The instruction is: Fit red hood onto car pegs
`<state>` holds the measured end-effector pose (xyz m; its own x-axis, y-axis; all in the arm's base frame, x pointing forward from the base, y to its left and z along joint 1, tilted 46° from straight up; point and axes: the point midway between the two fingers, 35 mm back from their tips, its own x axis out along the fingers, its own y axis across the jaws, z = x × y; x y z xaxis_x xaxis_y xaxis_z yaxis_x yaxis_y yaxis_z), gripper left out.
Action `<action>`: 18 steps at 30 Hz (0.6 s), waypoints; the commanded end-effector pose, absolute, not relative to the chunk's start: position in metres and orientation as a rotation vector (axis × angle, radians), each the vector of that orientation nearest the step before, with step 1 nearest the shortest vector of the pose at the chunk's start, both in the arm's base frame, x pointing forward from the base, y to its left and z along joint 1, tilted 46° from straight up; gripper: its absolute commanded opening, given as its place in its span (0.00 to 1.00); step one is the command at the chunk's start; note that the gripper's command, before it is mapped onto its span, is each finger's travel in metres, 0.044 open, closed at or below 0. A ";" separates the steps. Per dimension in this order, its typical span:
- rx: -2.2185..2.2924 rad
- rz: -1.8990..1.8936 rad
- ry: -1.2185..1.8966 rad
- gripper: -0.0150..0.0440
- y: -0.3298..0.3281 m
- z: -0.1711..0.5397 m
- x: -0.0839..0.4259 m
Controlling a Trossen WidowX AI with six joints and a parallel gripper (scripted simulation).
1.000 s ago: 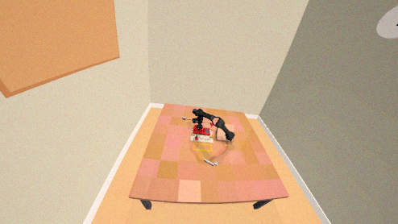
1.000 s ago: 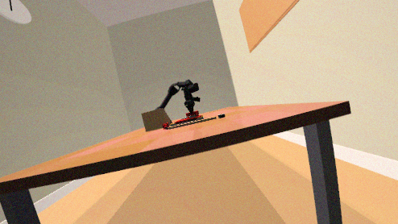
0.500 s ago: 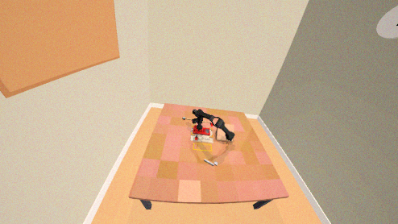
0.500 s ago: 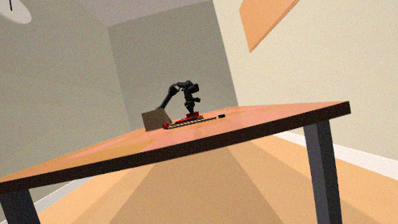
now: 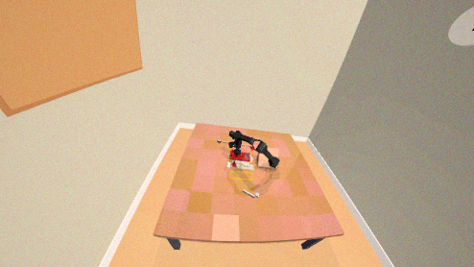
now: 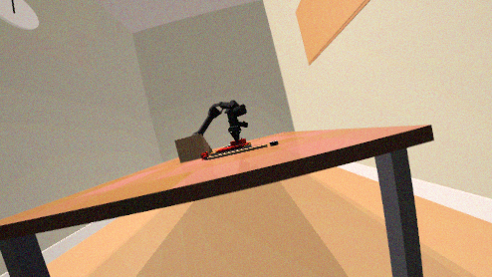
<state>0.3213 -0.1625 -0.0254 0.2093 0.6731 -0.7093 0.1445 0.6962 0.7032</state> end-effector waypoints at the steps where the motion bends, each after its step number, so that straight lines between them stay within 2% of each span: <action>1: 0.766 0.421 1.335 0.25 -0.161 -0.027 0.322; 13: 0.760 0.422 1.336 0.25 -0.161 -0.027 0.322; 18: 0.760 0.422 1.337 0.48 -0.160 -0.028 0.322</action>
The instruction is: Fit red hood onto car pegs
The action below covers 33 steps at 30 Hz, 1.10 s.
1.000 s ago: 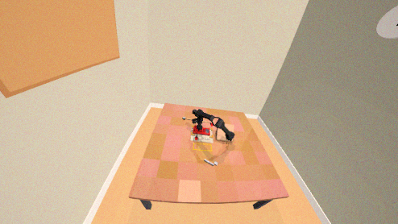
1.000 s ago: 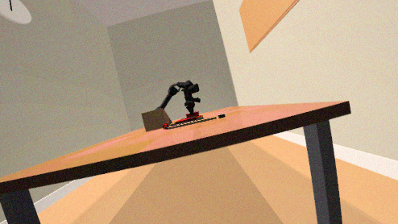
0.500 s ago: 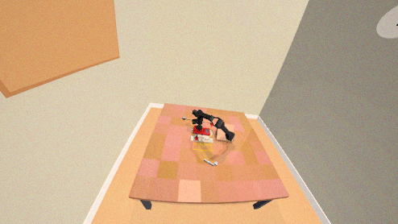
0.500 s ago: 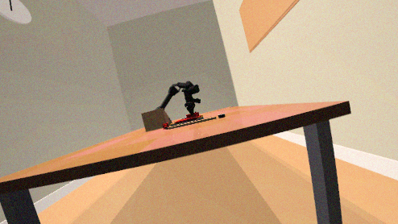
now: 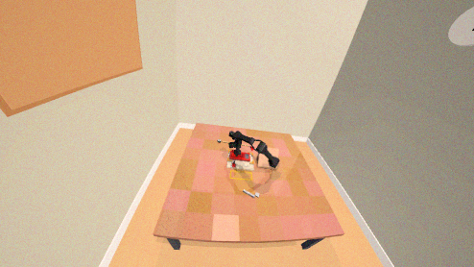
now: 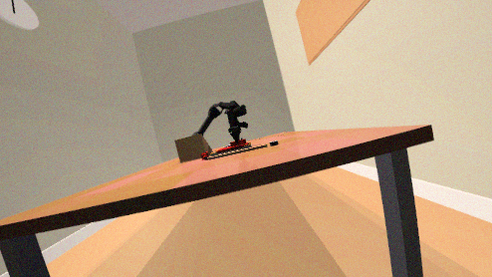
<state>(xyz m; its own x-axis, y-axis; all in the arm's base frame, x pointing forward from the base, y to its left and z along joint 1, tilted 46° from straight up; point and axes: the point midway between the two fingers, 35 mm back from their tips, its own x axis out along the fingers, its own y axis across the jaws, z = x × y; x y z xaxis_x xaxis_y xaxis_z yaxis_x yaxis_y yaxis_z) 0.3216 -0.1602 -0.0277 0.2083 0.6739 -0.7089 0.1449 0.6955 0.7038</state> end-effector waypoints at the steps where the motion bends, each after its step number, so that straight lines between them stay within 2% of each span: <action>1: 0.760 0.422 1.337 0.52 -0.160 -0.028 0.322; 12: 0.760 0.422 1.337 1.00 -0.160 -0.028 0.322; 22: 0.762 0.419 1.332 1.00 -0.207 0.020 0.307; 33: 0.762 0.419 1.331 1.00 -0.208 0.022 0.306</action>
